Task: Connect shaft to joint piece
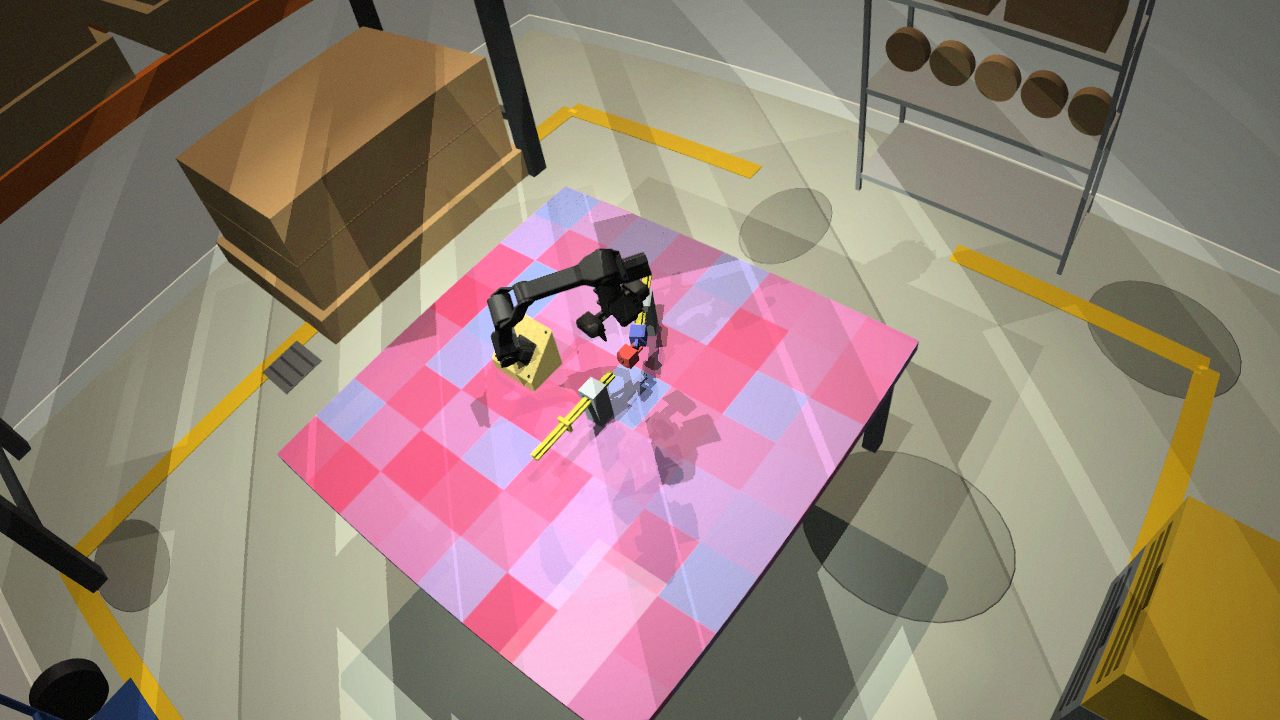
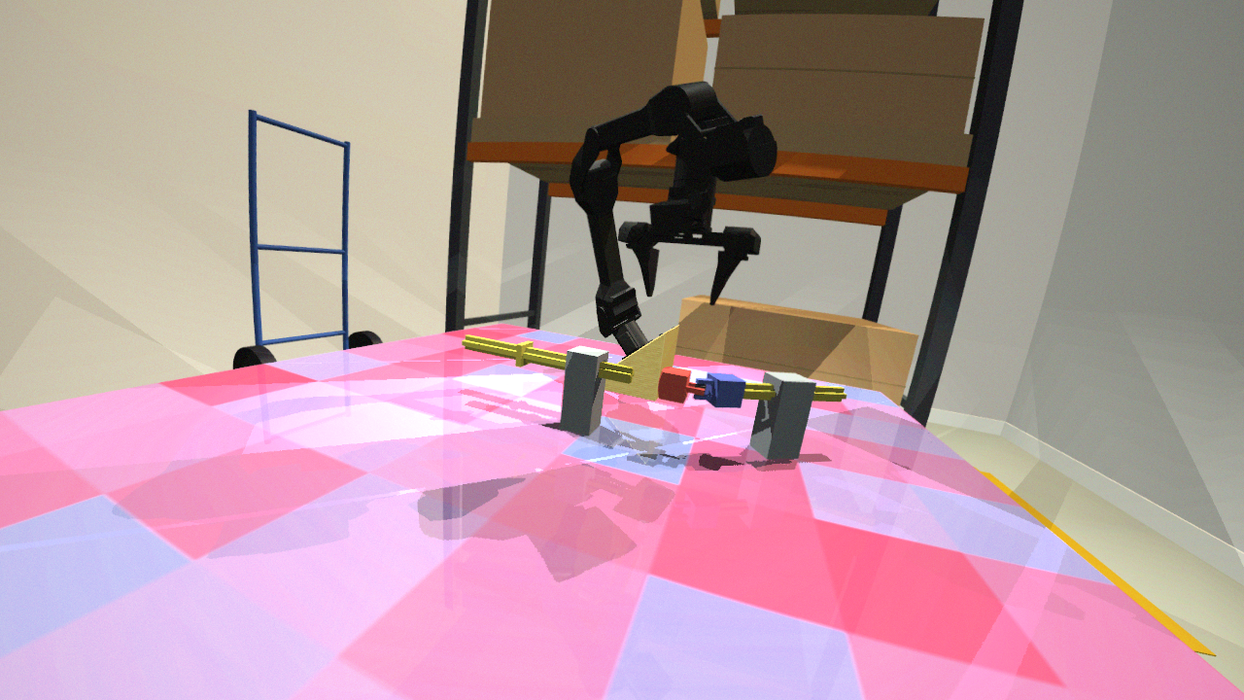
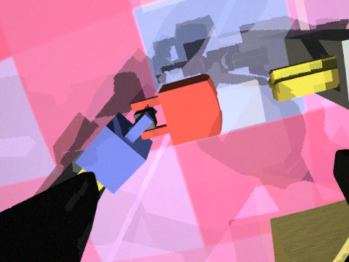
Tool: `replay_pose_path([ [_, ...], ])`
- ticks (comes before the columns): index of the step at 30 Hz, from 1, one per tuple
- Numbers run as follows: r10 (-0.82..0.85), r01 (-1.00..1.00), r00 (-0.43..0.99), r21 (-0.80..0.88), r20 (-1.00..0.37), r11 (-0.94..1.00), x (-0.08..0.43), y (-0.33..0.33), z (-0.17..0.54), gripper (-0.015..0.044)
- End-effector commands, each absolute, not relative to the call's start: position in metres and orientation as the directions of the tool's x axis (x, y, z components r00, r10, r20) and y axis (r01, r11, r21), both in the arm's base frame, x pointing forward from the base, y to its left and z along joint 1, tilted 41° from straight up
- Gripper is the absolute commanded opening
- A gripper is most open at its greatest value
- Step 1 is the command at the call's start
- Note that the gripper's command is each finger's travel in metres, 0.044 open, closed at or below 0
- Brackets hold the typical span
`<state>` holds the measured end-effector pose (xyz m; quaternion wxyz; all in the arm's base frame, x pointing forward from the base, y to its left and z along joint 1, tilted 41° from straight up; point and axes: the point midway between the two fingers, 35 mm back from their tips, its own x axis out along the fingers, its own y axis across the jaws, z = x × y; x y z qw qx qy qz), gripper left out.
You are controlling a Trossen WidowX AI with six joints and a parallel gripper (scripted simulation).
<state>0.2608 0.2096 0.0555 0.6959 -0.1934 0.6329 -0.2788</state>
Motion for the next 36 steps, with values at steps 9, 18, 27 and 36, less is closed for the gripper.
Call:
replay_pose_path([
  [9, -0.574, 0.344, 0.011, -0.535, -0.819, 0.771, 0.264, 0.194, 0.062, 0.0440],
  [18, -0.484, 0.600, -0.019, -0.397, -0.875, 0.695, 0.267, 0.170, 0.066, 0.0440],
  [27, -0.388, 0.806, -0.028, -0.251, -0.921, 0.537, 0.268, 0.148, 0.070, 0.0440],
  [36, -0.291, 0.942, -0.016, -0.112, -0.957, 0.317, 0.267, 0.126, 0.073, 0.0440],
])
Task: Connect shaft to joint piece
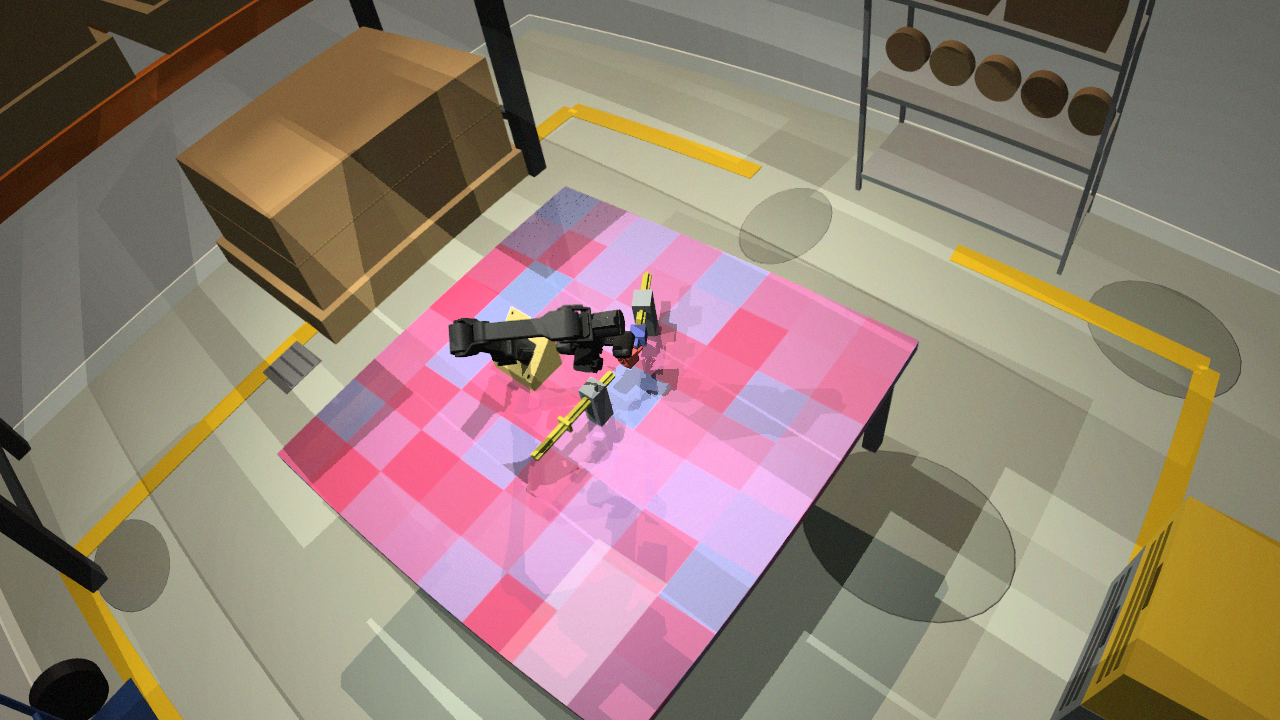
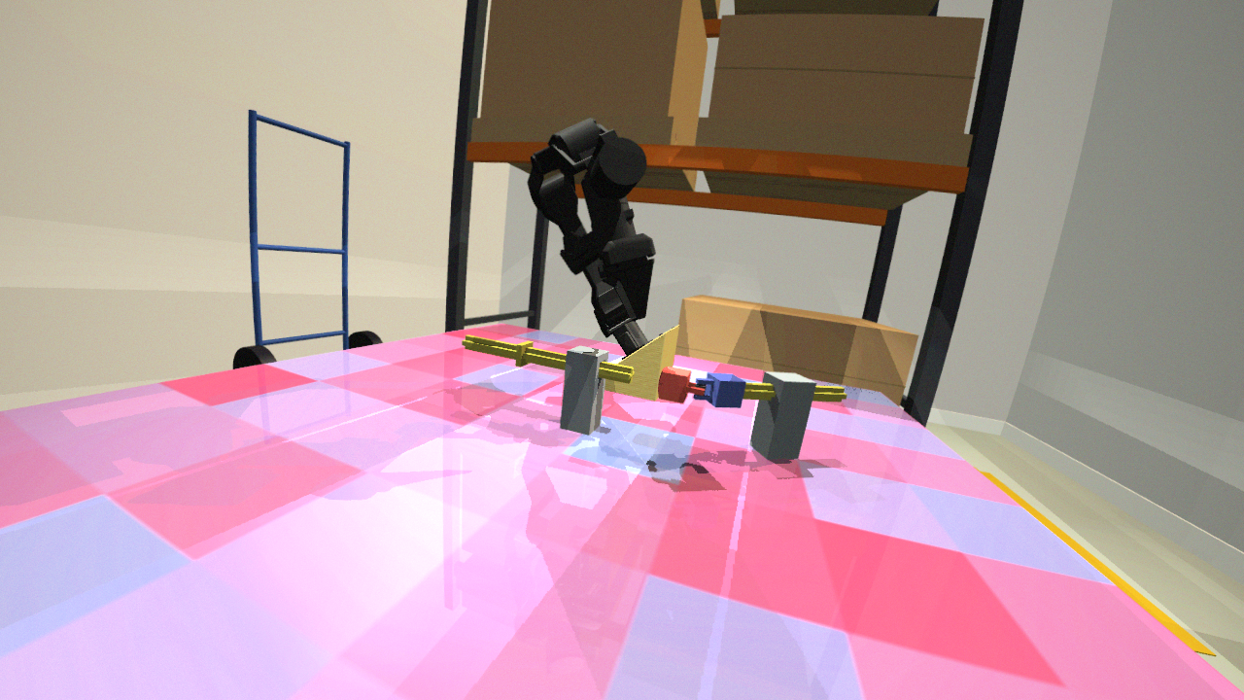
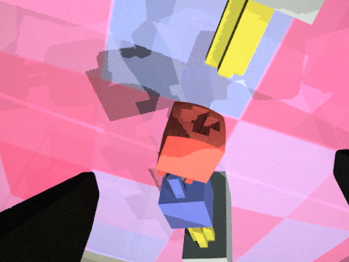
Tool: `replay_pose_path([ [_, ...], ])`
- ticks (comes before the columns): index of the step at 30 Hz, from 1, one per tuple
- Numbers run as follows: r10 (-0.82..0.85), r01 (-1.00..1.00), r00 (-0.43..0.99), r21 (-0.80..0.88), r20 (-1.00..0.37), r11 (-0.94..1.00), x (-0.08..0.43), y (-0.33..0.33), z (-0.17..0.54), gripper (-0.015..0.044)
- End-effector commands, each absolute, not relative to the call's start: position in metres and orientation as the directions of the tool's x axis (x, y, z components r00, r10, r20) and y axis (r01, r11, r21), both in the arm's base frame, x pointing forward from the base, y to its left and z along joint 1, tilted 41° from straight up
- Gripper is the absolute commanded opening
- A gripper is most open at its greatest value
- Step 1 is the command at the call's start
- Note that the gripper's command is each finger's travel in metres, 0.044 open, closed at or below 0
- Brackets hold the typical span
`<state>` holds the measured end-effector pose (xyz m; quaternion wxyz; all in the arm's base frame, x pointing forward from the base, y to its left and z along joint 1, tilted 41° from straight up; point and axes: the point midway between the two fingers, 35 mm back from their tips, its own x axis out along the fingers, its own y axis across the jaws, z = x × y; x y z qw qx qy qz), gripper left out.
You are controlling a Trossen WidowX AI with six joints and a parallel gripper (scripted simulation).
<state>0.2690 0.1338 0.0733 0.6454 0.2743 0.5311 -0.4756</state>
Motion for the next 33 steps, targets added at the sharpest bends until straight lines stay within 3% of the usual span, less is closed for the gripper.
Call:
replay_pose_path([
  [1, -0.280, 0.952, -0.013, -0.098, -0.960, 0.289, 0.267, 0.124, 0.073, 0.0440],
  [10, -0.193, 0.999, 0.017, 0.008, -0.981, 0.048, 0.264, 0.105, 0.075, 0.0440],
  [18, -0.191, 0.999, 0.018, 0.010, -0.981, 0.043, 0.264, 0.105, 0.075, 0.0440],
  [33, -0.307, 0.903, 0.043, -0.095, -0.951, 0.419, 0.291, -0.009, 0.171, 0.0440],
])
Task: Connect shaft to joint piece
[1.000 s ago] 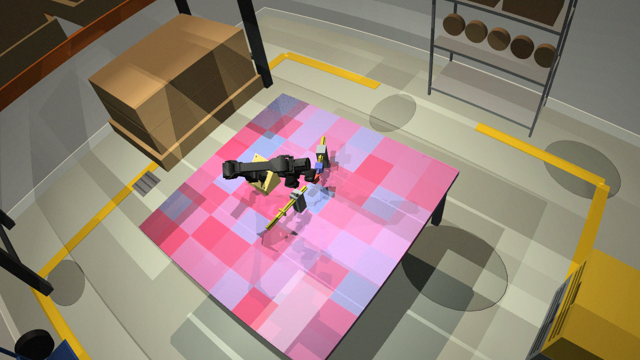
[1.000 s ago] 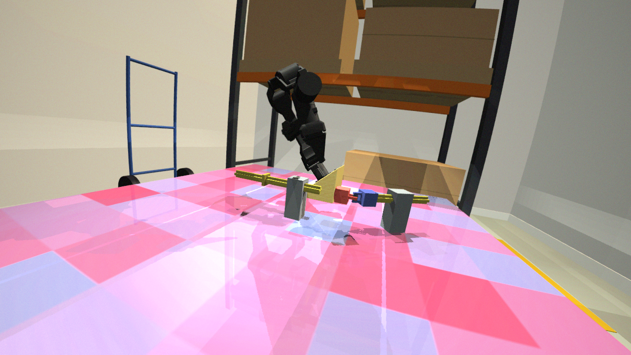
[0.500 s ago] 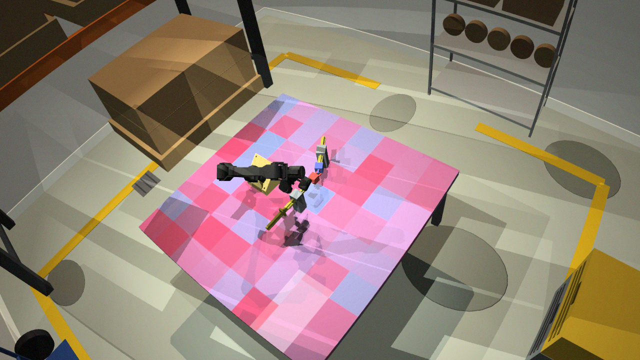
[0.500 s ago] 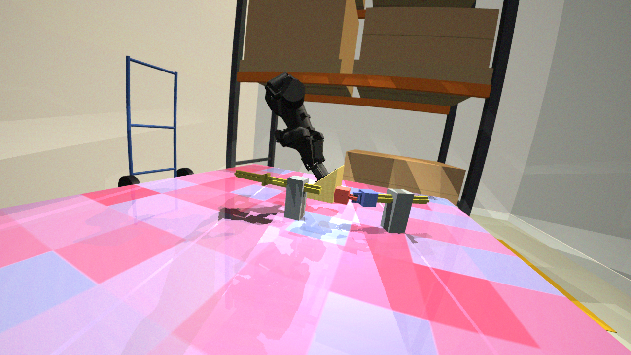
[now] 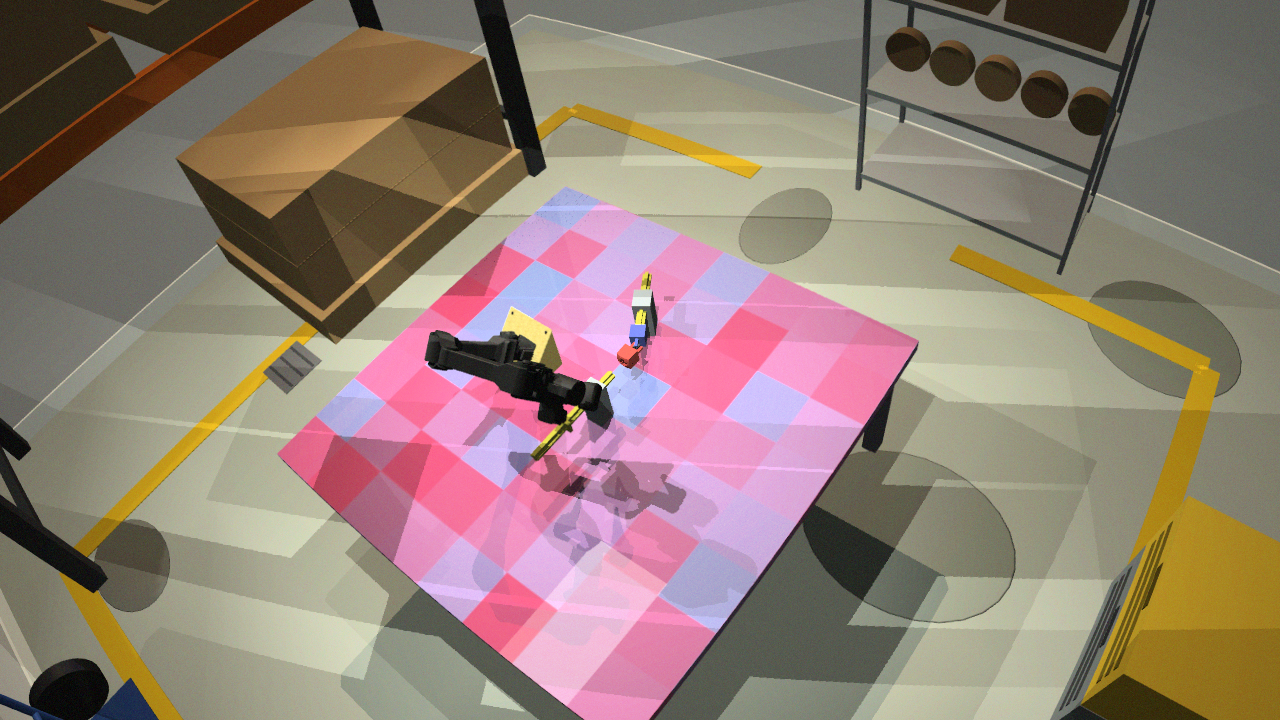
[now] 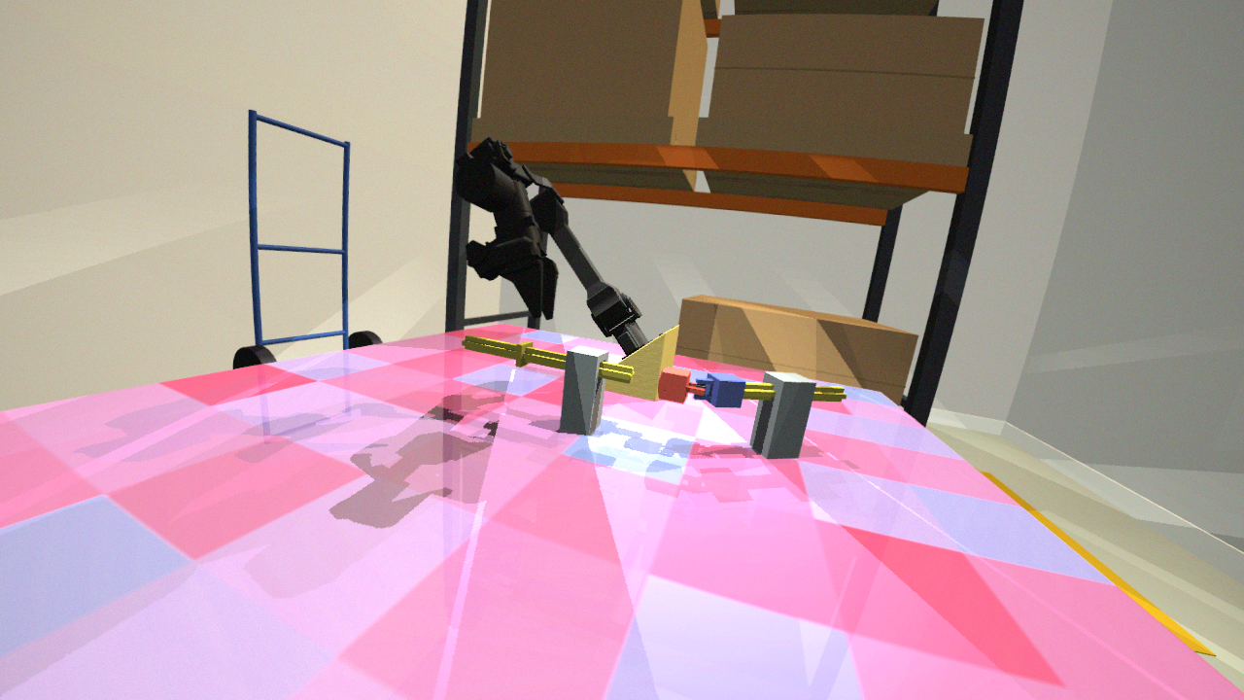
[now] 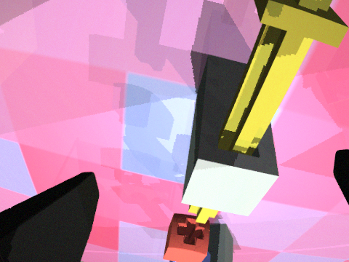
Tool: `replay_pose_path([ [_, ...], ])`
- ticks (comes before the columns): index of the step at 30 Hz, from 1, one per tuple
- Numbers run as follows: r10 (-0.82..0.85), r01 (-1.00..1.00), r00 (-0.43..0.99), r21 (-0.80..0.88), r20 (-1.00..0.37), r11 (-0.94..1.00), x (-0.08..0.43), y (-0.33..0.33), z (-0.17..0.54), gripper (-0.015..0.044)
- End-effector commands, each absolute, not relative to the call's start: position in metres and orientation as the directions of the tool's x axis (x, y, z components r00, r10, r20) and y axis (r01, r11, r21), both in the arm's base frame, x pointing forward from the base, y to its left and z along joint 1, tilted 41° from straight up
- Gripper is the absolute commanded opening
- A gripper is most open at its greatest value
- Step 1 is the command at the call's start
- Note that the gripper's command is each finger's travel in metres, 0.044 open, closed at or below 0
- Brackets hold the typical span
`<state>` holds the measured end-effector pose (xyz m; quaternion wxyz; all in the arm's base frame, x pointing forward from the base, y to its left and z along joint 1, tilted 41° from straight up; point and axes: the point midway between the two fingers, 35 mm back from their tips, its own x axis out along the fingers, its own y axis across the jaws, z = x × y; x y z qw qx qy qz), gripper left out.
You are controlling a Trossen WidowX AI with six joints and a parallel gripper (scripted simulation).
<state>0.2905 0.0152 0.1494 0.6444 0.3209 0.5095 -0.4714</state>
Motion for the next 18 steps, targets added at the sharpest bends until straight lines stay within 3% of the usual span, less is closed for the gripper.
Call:
replay_pose_path([
  [1, -0.317, 0.892, 0.041, -0.109, -0.948, 0.440, 0.290, -0.017, 0.178, 0.0440],
  [8, -0.408, 0.795, -0.005, -0.251, -0.913, 0.553, 0.271, -0.079, 0.227, 0.0440],
  [18, -0.443, 0.834, -0.002, -0.246, -0.897, 0.494, 0.272, -0.085, 0.221, 0.0440],
])
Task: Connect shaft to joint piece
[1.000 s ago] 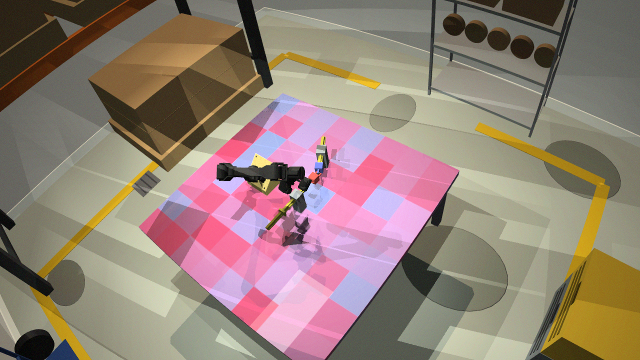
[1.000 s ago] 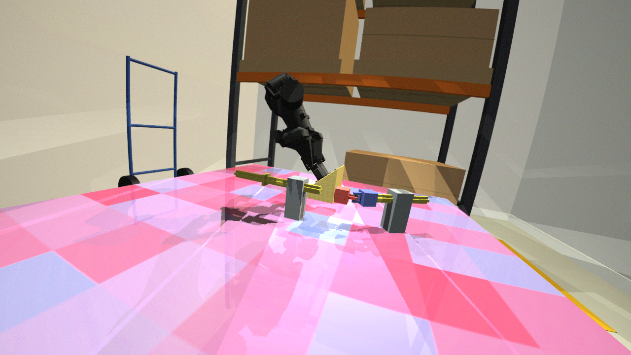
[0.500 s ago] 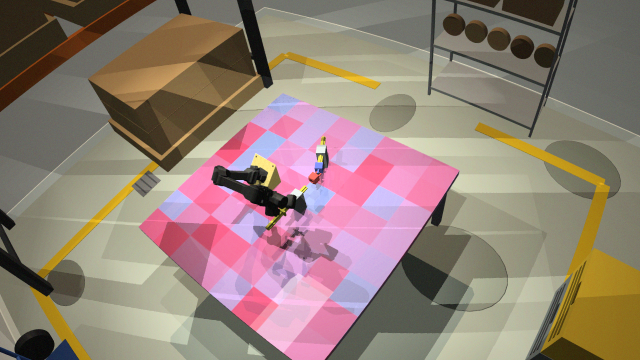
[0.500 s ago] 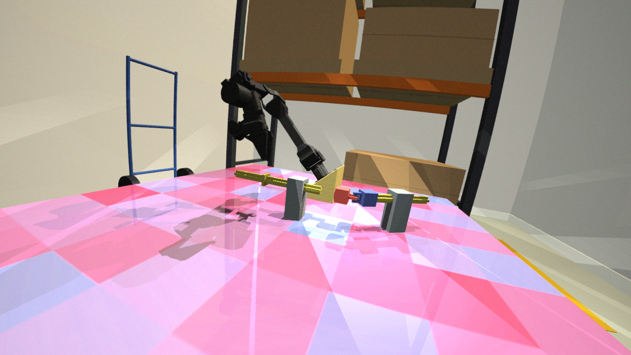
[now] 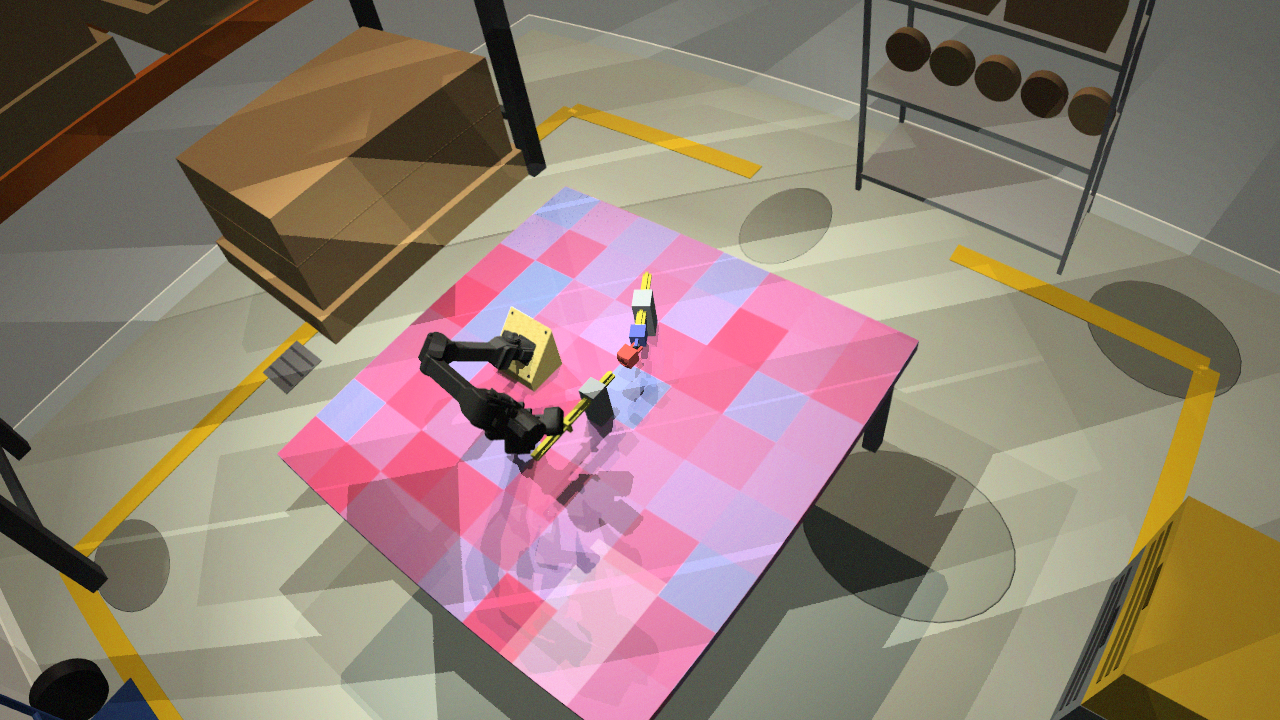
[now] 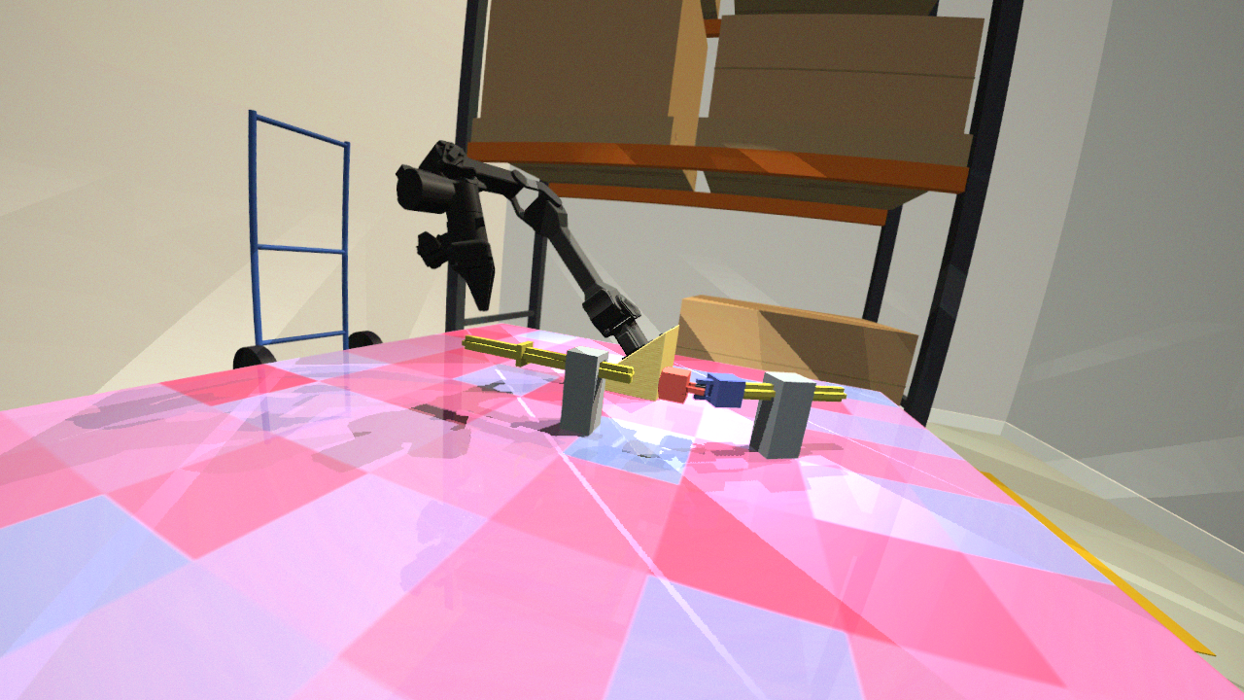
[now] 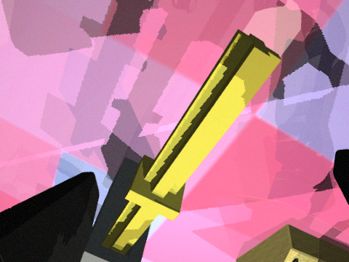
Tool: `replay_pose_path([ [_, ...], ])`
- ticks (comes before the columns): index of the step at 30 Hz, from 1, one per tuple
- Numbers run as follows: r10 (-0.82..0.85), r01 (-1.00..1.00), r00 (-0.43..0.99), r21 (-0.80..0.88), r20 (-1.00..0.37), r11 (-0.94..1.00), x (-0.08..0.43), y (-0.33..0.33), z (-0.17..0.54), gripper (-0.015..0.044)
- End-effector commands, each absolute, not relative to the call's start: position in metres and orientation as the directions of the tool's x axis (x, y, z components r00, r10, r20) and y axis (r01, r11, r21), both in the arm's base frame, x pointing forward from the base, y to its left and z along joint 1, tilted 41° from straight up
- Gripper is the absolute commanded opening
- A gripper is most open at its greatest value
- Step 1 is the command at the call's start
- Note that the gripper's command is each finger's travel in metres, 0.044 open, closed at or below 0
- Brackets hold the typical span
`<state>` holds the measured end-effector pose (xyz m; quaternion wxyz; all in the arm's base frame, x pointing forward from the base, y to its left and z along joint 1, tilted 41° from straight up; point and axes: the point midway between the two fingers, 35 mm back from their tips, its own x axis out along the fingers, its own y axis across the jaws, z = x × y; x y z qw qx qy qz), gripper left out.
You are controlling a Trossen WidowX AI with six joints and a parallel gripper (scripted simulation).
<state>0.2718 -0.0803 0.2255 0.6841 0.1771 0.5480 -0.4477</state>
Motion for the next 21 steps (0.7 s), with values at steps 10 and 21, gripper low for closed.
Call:
replay_pose_path([
  [10, -0.568, 0.960, 0.012, -0.149, -0.823, 0.237, 0.275, -0.104, 0.195, 0.0440],
  [21, -0.665, 0.999, 0.021, -0.001, -0.747, 0.032, 0.272, -0.118, 0.175, 0.0440],
])
